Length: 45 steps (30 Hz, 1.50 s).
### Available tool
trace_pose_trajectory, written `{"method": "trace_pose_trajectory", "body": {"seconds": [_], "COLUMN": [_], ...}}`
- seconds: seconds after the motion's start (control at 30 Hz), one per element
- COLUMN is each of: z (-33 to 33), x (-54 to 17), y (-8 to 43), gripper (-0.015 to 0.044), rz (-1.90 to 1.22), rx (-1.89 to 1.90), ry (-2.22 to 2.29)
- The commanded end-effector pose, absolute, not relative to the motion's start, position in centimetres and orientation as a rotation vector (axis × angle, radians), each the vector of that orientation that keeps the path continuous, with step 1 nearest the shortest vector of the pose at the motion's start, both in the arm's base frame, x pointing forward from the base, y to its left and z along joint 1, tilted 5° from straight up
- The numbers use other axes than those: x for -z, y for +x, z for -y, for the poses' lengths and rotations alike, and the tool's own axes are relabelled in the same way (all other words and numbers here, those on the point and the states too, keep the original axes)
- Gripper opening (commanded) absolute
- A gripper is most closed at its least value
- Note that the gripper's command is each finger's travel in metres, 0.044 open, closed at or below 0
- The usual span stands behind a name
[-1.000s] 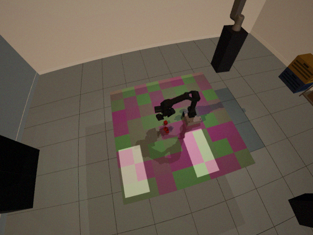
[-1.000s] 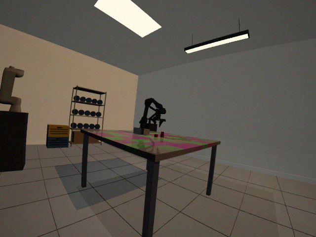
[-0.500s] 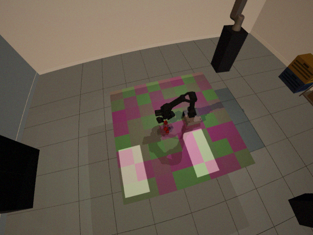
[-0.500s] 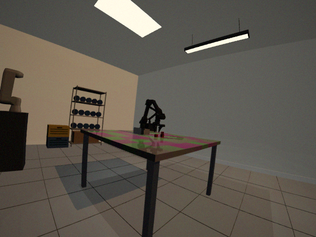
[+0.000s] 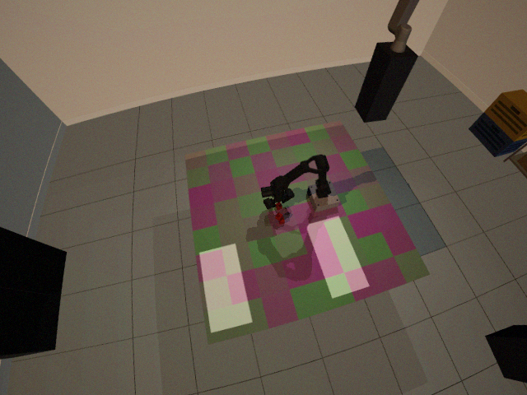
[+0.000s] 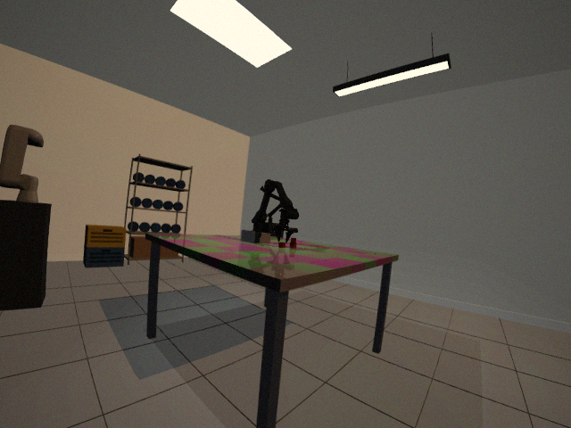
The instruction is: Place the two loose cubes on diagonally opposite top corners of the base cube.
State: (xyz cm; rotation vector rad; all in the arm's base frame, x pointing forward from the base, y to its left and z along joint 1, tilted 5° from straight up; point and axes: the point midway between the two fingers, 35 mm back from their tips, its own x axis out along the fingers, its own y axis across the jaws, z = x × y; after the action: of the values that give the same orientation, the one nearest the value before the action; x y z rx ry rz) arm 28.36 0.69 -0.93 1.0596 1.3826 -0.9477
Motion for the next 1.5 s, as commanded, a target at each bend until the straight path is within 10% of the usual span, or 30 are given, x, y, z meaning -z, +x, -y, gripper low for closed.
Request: {"method": "trace_pose_trajectory", "body": {"seconds": [0.0,0.27,0.47,1.47], "z": [-0.7,-0.8,-0.8,-0.2], "x": [1.8,2.8,2.8,-4.9], "y": [28.2,28.2,28.2,28.8], "gripper": [0.0265,0.0265,0.0107,0.0105], "rz": [-1.383,-1.383,-1.383,-1.382], "rx": [0.954,0.954,0.954,0.953], "ry": [1.059,1.059,1.059,1.059]}}
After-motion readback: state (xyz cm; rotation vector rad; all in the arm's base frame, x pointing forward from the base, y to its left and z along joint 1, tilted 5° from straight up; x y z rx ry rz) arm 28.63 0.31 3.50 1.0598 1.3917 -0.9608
